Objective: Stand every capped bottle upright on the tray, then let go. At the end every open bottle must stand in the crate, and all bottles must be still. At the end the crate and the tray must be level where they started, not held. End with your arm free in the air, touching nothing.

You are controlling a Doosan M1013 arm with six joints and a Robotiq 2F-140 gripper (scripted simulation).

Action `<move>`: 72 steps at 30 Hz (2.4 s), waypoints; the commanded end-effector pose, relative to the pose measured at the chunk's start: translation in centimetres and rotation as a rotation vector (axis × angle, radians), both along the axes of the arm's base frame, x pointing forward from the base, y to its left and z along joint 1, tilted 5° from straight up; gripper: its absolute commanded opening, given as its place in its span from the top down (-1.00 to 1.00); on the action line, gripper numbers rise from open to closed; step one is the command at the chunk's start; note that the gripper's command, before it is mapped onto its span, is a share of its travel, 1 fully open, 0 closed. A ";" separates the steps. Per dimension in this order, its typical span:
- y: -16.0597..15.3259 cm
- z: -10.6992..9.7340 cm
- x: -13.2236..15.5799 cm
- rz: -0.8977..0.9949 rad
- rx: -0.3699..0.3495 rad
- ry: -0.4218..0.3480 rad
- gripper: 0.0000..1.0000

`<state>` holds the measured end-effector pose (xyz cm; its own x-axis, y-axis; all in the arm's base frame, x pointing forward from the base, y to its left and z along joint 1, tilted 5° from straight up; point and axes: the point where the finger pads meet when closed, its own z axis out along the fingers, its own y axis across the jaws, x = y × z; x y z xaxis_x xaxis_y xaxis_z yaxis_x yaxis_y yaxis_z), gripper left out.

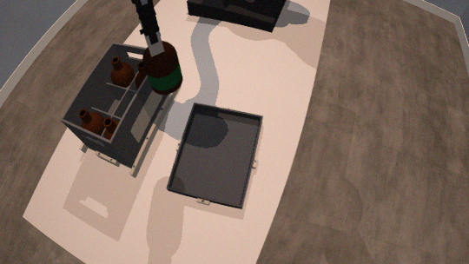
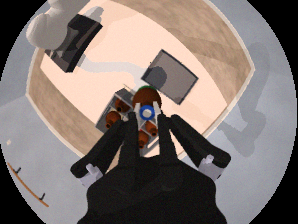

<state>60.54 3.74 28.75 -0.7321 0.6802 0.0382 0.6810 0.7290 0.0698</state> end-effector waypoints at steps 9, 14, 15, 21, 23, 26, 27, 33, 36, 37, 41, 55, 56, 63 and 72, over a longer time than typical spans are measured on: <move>1.9 0.2 0.0 0.000 0.000 0.000 1.00; 2.9 0.2 0.0 0.000 0.000 0.000 1.00; 2.9 0.2 0.0 0.000 0.000 0.000 1.00; 3.6 0.3 -0.1 0.000 0.000 0.000 1.00; 4.0 0.3 -0.1 0.000 0.000 0.000 1.00; 4.6 0.4 -0.1 0.000 0.000 0.000 1.00; 4.8 0.4 -0.1 0.000 0.000 0.000 1.00; 5.6 0.5 -0.1 0.000 0.000 0.000 1.00; 5.9 0.5 -0.1 0.000 0.000 0.000 1.00; 6.1 0.5 -0.1 0.000 0.000 0.000 1.00; 6.9 0.6 -0.1 0.000 0.000 0.000 1.00; 9.0 0.7 -0.1 0.000 0.000 0.000 1.00; 9.2 0.7 -0.1 0.000 0.000 0.000 1.00; 10.5 0.8 -0.2 0.000 0.000 0.000 1.00; 11.2 0.9 -0.2 0.000 0.000 0.000 1.00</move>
<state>60.35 14.67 29.61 -0.7322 0.6801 0.0382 0.6808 0.7291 0.0698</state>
